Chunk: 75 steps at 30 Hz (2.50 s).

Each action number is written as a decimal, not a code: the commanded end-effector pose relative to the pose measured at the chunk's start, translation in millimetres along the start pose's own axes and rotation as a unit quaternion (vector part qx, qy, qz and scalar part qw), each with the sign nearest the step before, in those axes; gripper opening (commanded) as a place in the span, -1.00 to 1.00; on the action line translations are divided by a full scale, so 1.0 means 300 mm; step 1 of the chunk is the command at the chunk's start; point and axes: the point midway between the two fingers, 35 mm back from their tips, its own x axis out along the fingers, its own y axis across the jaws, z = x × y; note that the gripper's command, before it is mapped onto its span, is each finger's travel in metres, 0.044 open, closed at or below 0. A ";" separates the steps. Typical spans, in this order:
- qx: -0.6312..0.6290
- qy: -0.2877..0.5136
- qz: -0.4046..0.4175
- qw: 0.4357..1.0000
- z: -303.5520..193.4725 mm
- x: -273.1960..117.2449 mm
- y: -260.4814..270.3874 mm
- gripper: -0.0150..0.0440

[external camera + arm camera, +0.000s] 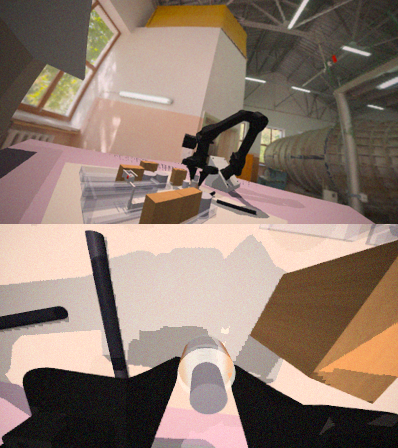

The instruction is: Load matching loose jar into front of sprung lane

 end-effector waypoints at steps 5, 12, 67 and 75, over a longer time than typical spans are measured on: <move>0.003 -0.002 0.000 1.000 0.006 -0.025 -0.005 -0.38; 0.004 -0.002 -0.003 1.000 0.018 -0.156 -0.028 -0.49; -0.029 -0.003 0.003 1.000 0.290 -0.085 0.206 -0.49; -0.029 -0.003 0.003 1.000 0.297 -0.085 0.206 -0.49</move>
